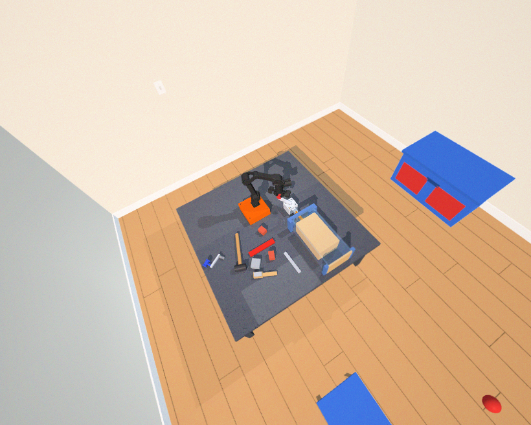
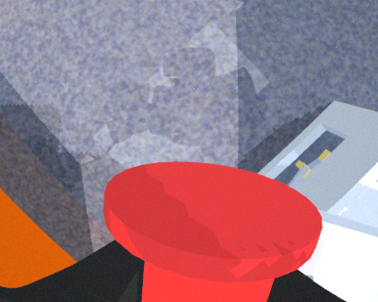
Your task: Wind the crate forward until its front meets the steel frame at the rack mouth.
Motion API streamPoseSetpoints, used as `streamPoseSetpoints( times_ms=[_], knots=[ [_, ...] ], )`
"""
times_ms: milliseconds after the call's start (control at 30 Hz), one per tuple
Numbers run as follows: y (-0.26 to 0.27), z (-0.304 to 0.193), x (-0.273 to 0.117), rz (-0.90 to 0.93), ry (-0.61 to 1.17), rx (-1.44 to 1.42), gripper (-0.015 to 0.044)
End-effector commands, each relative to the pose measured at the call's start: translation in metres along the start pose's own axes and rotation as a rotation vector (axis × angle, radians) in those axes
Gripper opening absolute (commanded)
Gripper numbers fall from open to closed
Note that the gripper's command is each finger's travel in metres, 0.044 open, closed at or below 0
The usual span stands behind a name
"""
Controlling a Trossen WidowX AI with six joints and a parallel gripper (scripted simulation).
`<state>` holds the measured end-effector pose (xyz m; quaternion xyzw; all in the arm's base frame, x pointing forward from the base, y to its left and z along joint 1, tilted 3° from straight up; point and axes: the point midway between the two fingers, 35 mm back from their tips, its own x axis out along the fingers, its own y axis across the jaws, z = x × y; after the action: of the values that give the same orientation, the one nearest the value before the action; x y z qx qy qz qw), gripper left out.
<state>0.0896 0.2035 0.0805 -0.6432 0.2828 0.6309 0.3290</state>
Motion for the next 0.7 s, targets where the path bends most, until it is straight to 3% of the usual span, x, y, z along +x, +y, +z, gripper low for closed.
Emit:
streamPoseSetpoints(
  times_ms=[0, 667],
  knots=[
    [0.002, -0.015, 0.002, 0.005, 0.033, 0.017, 0.0],
    [-0.001, -0.039, 0.001, 0.005, 0.035, 0.017, 0.0]
  ],
)
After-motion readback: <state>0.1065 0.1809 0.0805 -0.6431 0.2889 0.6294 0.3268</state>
